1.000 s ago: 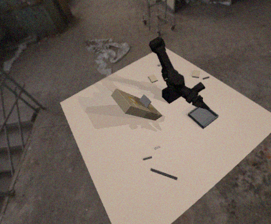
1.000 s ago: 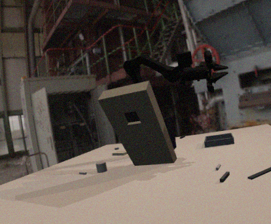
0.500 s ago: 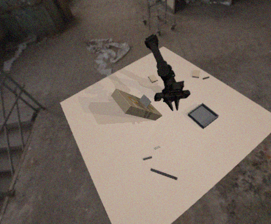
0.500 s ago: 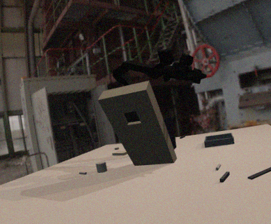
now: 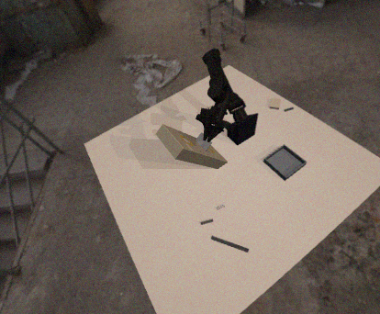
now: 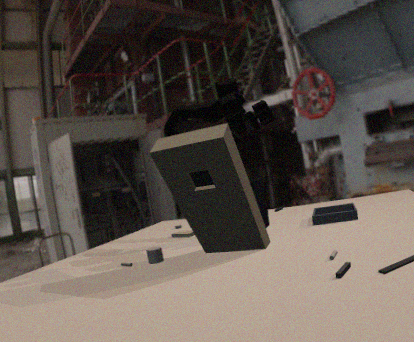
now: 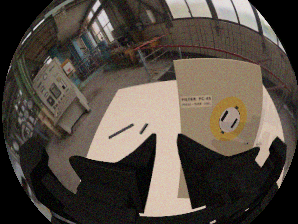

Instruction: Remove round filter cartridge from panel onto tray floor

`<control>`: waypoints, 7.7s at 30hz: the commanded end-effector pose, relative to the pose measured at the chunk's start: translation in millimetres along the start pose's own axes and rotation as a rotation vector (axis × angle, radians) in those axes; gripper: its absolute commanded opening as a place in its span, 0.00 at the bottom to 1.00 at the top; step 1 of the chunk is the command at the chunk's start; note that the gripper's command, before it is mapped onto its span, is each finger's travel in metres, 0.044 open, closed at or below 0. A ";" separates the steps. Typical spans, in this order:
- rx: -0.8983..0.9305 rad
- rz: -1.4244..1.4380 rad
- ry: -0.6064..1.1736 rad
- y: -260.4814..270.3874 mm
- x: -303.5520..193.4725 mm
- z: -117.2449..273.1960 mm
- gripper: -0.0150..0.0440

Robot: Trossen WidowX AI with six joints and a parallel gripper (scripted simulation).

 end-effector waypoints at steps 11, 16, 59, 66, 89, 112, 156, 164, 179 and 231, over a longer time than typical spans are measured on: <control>-0.327 -0.392 -0.073 -60.3 -5.8 19.5 0.44; -0.327 -0.392 -0.073 -60.3 -5.8 19.5 0.44; -0.329 -0.393 -0.076 -78.9 -5.8 -33.4 0.44; -0.329 -0.393 -0.076 -78.6 -5.5 -33.5 0.44; -0.329 -0.393 -0.076 -79.6 -4.2 -36.3 0.44; -0.329 -0.393 -0.077 -83.2 -4.0 -46.0 0.44; -0.308 -0.895 -0.162 -85.0 -4.0 -51.3 0.25; -0.289 -1.171 -0.208 -85.2 -4.0 -51.7 0.25; -0.241 -1.688 -0.294 -85.2 -4.0 -51.6 0.25; -0.211 -1.951 -0.332 -63.7 -42.7 15.3 0.25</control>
Point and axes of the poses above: the point midway between the two fingers, 35 mm back from their tips, its own z axis back along the fingers, its own y axis across the jaws, x = y × z, the point moved 7 cm from there along z, back along the fingers, and after that the axes turned 5 degrees about z, right-handed, at the moved point
